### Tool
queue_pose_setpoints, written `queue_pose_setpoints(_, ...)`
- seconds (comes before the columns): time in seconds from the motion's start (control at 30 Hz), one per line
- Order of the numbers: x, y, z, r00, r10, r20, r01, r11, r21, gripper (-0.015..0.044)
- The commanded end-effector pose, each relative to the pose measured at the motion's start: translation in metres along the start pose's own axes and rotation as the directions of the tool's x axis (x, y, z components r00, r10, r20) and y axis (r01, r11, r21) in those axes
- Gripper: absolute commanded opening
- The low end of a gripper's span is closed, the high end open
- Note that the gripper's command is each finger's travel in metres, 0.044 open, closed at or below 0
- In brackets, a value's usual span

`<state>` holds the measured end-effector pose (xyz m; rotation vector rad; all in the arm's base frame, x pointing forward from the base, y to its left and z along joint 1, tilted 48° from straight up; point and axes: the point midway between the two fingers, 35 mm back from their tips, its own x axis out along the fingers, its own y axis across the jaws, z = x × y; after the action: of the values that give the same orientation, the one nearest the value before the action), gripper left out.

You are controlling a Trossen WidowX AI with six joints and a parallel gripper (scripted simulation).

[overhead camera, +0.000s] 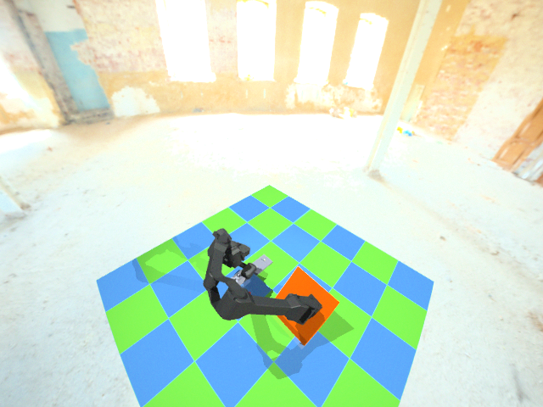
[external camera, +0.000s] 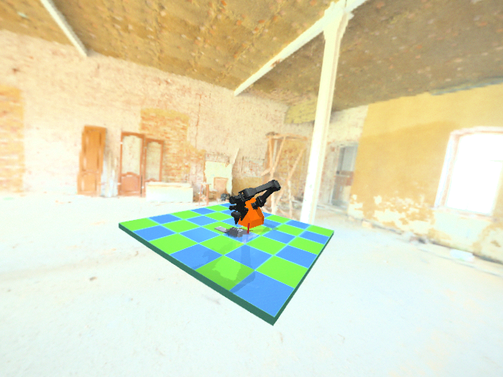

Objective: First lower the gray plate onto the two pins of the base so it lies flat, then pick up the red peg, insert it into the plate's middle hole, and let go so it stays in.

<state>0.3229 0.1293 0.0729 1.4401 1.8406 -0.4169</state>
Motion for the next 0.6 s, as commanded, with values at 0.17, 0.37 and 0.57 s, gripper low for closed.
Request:
queue_pose_setpoints(0.17,-0.010,0.003,0.014,0.997,0.049,-0.062,-0.036,0.981,0.189,0.0440)
queue_pose_setpoints(0.37,-0.001,0.003,0.013,0.997,0.049,-0.062,-0.036,0.981,0.189,0.0440)
queue_pose_setpoints(0.57,0.020,0.004,0.011,0.997,0.049,-0.064,-0.036,0.981,0.189,0.0440)
